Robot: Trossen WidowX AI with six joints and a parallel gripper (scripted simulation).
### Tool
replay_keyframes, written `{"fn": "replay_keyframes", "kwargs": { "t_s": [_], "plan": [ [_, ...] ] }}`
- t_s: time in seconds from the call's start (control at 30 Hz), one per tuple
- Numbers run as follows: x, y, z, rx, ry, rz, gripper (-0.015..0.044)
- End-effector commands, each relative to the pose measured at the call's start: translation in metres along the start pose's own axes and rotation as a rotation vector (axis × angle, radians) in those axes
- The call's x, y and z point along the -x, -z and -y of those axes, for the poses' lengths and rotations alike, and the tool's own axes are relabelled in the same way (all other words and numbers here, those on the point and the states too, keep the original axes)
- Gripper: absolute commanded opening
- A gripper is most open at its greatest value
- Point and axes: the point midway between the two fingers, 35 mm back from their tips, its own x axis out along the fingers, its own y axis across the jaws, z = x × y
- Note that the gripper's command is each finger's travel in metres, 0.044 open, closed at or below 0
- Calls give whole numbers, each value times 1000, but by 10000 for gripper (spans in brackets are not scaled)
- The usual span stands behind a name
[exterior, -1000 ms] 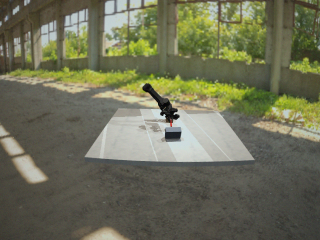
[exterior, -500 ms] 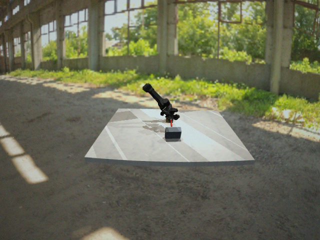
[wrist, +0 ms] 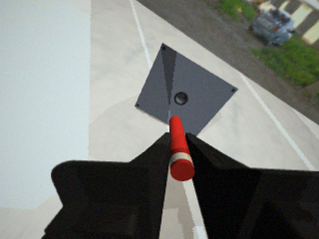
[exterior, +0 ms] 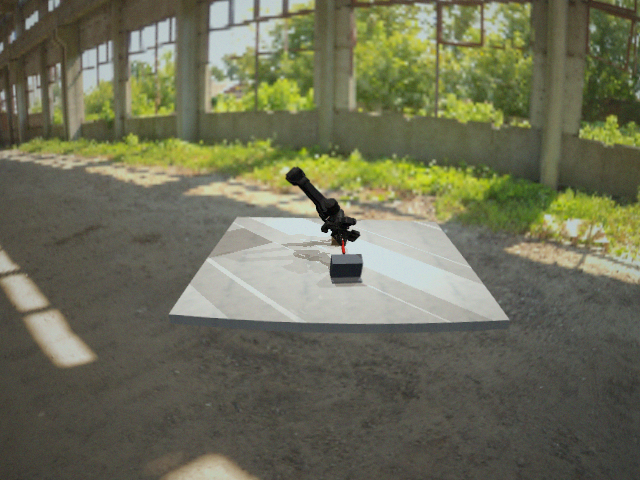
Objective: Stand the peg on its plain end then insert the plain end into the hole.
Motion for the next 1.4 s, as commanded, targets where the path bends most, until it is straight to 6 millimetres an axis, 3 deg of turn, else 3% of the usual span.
{"fn": "replay_keyframes", "kwargs": {
  "t_s": [0.0,1.37],
  "plan": [
    [-3,-1,0,4,2,8,0],
    [-26,-5,4,11,54,85,0]
  ]
}}
